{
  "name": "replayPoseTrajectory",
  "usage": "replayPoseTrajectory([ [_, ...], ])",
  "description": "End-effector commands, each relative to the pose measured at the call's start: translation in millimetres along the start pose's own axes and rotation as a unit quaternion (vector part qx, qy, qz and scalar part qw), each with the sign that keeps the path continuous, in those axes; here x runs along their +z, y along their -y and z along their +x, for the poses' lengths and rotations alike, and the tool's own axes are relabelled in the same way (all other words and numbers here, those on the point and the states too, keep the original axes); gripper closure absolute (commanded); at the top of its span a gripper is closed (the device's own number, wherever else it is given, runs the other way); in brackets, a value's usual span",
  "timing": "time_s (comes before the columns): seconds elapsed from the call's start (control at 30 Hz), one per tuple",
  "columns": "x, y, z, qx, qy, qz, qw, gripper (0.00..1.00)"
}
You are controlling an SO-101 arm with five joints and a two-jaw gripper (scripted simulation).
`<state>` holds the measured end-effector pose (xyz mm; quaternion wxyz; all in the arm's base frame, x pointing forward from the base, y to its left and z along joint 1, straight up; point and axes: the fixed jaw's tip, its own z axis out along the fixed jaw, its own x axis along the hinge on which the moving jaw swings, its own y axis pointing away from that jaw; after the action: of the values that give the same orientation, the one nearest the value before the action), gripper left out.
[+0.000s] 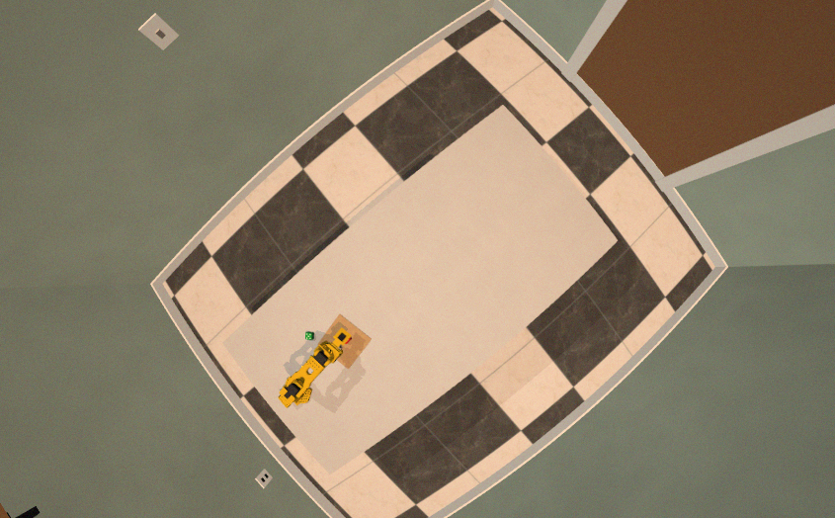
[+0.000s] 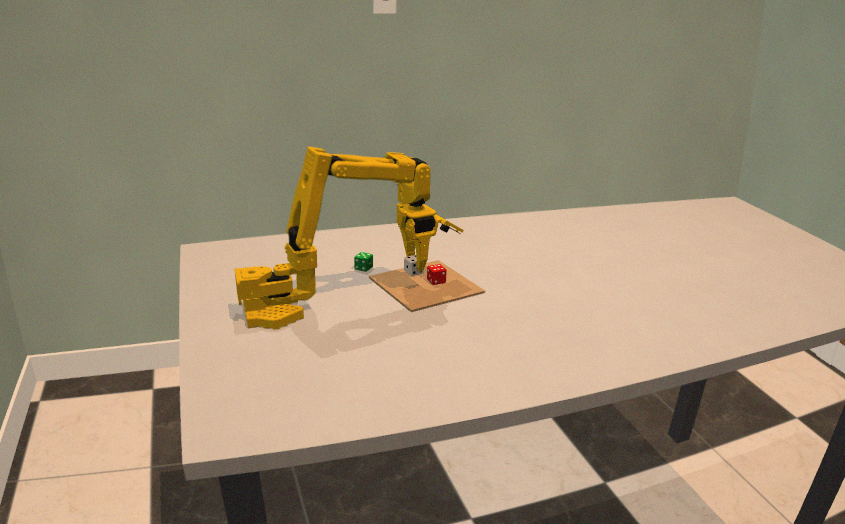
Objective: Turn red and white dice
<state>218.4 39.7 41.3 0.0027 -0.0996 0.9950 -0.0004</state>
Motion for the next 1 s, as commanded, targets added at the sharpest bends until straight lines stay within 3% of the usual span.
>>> replayPoseTrajectory([
  [0.0, -7.8, -1.3, -5.5, 0.002, 0.028, 0.001, 1.000, 1.00],
  [0.97, 1.7, -1.2, -6.0, 0.002, 0.028, 0.001, 1.000, 1.00],
])
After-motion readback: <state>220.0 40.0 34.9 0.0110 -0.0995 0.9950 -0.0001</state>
